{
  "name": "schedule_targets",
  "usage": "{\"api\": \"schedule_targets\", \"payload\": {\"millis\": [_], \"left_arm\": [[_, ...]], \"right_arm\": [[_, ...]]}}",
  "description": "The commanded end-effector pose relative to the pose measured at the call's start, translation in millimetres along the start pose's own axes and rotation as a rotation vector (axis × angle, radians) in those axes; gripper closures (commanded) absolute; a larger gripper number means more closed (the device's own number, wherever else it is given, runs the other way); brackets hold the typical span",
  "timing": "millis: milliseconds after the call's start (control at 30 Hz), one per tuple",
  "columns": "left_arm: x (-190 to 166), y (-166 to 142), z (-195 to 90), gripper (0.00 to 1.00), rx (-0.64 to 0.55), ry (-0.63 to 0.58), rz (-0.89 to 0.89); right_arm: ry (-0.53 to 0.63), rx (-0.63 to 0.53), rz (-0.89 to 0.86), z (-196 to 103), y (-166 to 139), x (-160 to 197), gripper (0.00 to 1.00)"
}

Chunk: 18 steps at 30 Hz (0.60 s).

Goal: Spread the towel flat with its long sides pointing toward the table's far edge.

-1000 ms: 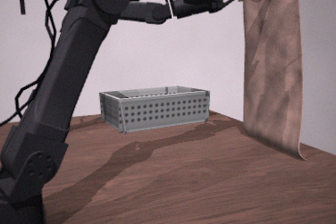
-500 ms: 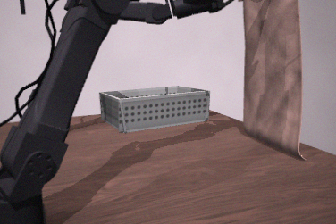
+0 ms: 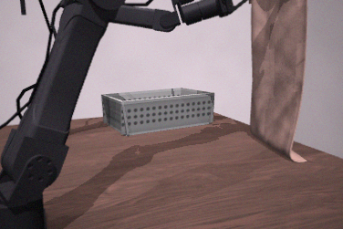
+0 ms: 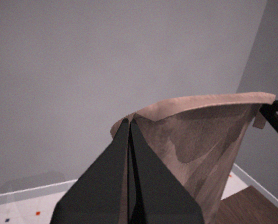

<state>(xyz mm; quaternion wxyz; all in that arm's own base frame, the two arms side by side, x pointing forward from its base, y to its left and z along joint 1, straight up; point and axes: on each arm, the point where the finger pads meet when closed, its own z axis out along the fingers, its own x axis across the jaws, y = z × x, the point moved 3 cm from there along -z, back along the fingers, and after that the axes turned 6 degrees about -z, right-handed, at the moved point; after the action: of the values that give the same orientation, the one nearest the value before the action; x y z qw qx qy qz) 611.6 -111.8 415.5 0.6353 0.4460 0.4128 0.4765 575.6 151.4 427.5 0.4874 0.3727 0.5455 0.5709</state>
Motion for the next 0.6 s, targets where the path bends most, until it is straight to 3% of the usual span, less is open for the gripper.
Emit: {"api": "schedule_targets", "payload": {"millis": [0, 167, 367, 400, 500, 533, 567], "left_arm": [[-29.9, 21.0, 9.2, 1.00, -0.125, -0.056, -0.020], [-50.5, 14.8, 17.1, 1.00, -0.181, -0.087, -0.033], [-39.0, 33.5, 12.9, 1.00, -0.202, -0.068, -0.027], [-39.5, 39.8, 11.3, 1.00, -0.212, -0.069, -0.028], [-39.5, 33.1, 9.8, 1.00, -0.164, -0.066, -0.027], [-38.6, 11.6, 4.6, 1.00, -0.087, -0.060, -0.025], [-38.7, 13.0, 4.7, 1.00, -0.090, -0.060, -0.025]], "right_arm": [[-0.068, 0.054, -0.003, -26.4, 37.3, -37.7, 1.00], [-0.105, 0.111, -0.005, -40.4, 37.7, -60.5, 1.00], [-0.084, 0.114, -0.003, -40.1, 38.2, -49.2, 1.00], [-0.091, 0.164, -0.002, -31.0, 10.9, -54.0, 1.00], [-0.097, 0.169, -0.002, -39.6, 16.6, -57.6, 1.00], [-0.083, 0.195, 0.000, -45.6, 15.1, -50.6, 1.00], [-0.085, 0.177, -0.001, -45.9, 23.5, -51.3, 1.00]]}}
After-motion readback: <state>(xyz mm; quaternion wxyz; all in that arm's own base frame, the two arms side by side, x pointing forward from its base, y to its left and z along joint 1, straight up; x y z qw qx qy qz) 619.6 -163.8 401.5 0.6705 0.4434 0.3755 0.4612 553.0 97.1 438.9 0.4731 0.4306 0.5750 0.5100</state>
